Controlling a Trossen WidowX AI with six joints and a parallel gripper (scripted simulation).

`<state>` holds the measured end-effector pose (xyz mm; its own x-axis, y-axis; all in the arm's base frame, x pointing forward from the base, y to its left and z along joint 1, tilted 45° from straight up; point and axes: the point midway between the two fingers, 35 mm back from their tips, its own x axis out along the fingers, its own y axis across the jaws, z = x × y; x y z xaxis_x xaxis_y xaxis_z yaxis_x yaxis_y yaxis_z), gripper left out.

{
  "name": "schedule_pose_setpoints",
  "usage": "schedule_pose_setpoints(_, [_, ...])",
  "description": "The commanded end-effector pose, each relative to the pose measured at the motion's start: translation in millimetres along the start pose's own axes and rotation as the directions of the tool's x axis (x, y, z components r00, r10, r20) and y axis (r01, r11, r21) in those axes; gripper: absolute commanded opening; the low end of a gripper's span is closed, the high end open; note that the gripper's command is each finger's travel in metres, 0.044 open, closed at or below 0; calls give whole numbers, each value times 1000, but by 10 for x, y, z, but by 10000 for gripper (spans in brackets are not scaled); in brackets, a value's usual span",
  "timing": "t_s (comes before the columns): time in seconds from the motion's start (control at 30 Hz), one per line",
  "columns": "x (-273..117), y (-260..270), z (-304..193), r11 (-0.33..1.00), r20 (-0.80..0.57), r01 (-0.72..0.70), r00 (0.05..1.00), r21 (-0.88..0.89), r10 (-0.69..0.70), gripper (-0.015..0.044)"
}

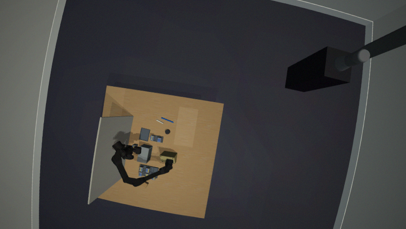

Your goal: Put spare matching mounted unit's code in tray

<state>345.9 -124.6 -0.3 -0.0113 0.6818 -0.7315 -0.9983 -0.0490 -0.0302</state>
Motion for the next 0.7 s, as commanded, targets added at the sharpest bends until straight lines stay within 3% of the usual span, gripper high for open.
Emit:
schedule_pose_setpoints(0.0, [48, -1, -234, 1000, -2, -2, 1000, -6, 2, 0])
schedule_pose_setpoints(0.43, [255, 80, -871, 1000, 17, 1, 1000, -19, -1, 0])
schedule_pose_setpoints(0.67, [281, 102, -940, 1000, 19, 0, 1000, -24, 0, 0])
